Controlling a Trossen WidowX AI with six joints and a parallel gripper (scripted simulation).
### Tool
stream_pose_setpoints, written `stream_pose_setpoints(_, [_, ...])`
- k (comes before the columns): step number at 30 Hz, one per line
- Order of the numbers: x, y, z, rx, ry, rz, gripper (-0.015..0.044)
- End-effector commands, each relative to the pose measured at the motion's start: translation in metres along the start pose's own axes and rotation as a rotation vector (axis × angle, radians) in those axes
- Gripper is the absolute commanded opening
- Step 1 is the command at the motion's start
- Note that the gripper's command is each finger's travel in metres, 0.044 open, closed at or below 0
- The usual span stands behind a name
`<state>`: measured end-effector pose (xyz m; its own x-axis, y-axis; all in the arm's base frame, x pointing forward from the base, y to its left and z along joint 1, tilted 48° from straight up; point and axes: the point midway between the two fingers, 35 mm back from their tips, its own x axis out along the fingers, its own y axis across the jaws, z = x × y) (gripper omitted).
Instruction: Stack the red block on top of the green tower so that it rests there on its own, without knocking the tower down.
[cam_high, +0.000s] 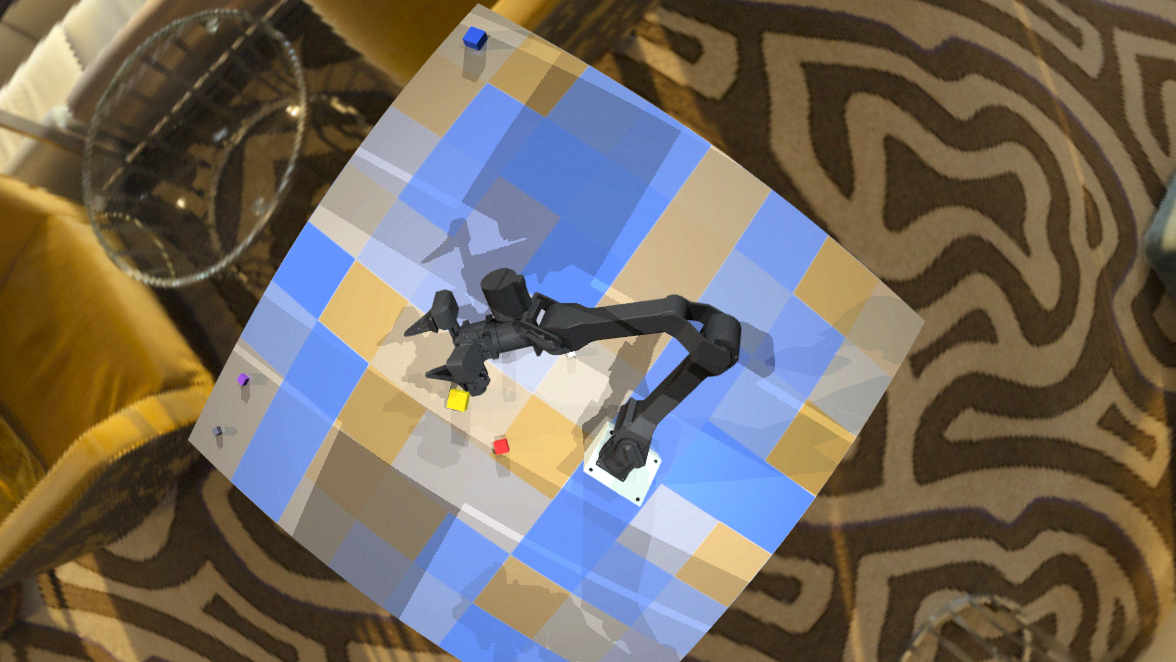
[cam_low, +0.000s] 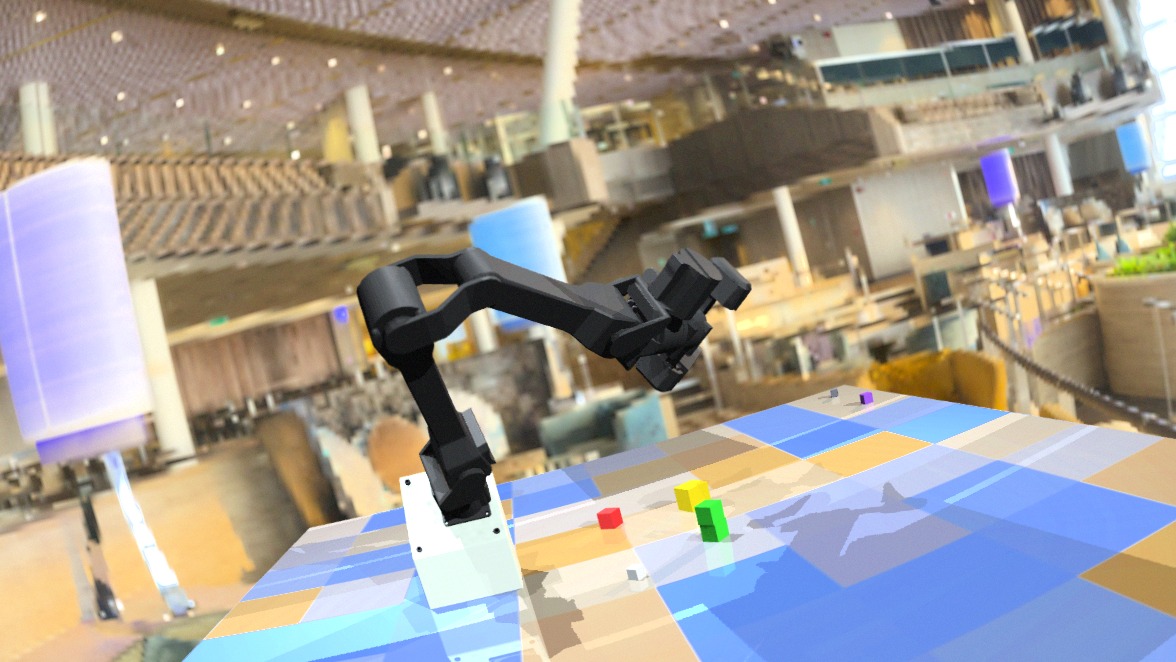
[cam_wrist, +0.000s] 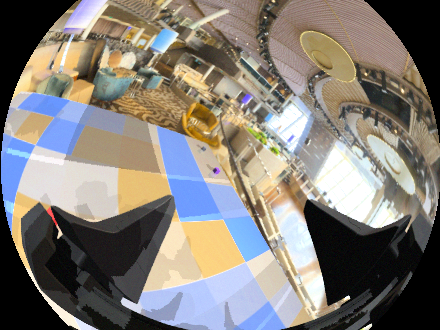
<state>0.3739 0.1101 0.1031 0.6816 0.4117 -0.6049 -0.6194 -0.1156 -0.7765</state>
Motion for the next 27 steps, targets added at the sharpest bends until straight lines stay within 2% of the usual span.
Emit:
stream_pose_setpoints(1, [0.013, 0.022, 0.003, 0.188, 0.034, 0.094, 0.044])
stream_pose_setpoints(14, [0.037, 0.092, 0.014, 0.773, 0.27, 0.331, 0.044])
stream_pose_setpoints(27, [0.039, 0.159, 0.021, 1.243, 0.669, 0.401, 0.044])
